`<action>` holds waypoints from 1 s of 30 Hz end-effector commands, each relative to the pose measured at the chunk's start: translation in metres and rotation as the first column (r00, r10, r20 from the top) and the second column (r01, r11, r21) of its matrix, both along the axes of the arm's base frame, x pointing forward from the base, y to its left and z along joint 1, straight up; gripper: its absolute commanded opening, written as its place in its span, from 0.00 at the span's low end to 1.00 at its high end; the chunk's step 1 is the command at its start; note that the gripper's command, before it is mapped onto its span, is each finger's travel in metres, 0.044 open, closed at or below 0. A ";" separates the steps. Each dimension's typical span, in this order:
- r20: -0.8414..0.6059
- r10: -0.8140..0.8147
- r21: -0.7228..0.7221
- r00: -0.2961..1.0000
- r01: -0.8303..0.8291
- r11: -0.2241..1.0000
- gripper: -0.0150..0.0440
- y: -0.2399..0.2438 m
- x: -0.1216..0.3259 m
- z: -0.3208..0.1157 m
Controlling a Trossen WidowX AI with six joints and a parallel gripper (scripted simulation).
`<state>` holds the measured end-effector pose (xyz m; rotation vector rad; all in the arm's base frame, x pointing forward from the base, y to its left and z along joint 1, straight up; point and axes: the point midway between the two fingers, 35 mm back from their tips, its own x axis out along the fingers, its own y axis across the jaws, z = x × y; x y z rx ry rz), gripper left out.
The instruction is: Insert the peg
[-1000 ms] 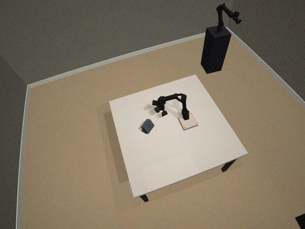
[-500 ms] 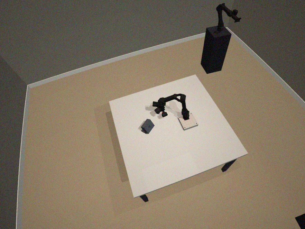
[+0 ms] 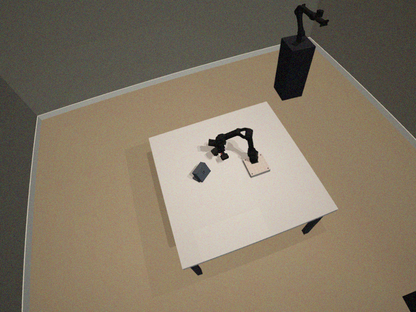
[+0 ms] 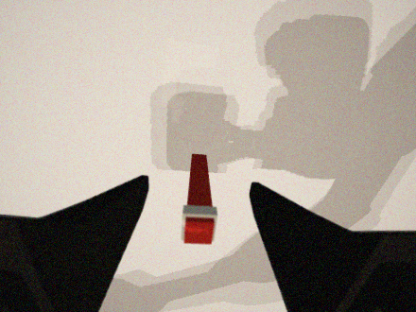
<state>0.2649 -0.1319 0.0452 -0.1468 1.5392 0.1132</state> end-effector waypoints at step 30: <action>-0.001 -0.003 0.003 1.000 0.003 1.000 0.25 -0.001 0.002 0.048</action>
